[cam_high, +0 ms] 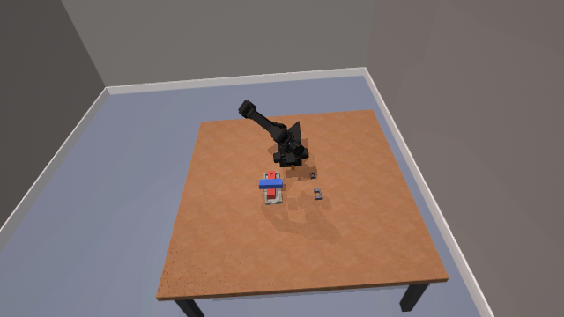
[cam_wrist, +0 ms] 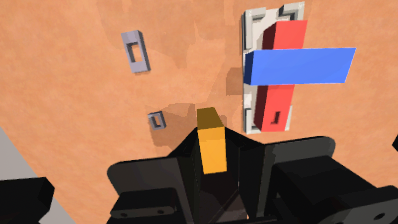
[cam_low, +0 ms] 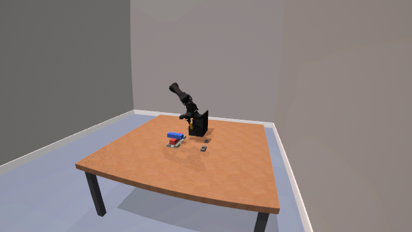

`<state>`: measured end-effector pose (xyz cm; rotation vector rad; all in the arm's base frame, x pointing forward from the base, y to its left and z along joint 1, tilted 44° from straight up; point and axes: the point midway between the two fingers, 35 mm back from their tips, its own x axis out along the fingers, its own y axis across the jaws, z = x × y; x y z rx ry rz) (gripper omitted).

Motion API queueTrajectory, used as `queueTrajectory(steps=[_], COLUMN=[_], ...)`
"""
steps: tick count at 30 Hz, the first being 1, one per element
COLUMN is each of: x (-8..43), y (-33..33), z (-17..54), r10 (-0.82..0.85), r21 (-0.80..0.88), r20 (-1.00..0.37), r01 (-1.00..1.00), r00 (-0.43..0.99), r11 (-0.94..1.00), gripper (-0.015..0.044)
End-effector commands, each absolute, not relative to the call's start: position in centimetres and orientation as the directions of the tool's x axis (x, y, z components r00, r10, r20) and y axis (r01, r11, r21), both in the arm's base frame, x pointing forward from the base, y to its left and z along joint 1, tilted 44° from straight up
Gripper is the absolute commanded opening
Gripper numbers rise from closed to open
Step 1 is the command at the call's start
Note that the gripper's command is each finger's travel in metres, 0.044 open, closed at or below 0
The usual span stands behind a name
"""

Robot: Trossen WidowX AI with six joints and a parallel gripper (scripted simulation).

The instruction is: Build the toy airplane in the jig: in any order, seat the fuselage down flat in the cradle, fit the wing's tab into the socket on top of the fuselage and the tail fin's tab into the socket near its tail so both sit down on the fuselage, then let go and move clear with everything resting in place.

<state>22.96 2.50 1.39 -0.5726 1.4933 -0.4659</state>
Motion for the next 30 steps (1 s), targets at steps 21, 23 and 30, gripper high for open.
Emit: queueTrajectory(steps=[21,23,30], x=[22.0,21.8,21.1], y=[-4.2,-4.7,-6.6], z=[4.7,5.0,5.9], r10=[-0.642,-0.646,-0.66], r21=[-0.643,-0.647,-0.661], r20=[-0.765,-0.762,-0.75], r01=[-0.019,-0.015,0.001], r00=[0.041,0.04,0.035], r11=[0.765,0.762,0.751], gripper=[0.0,0.0,0.0])
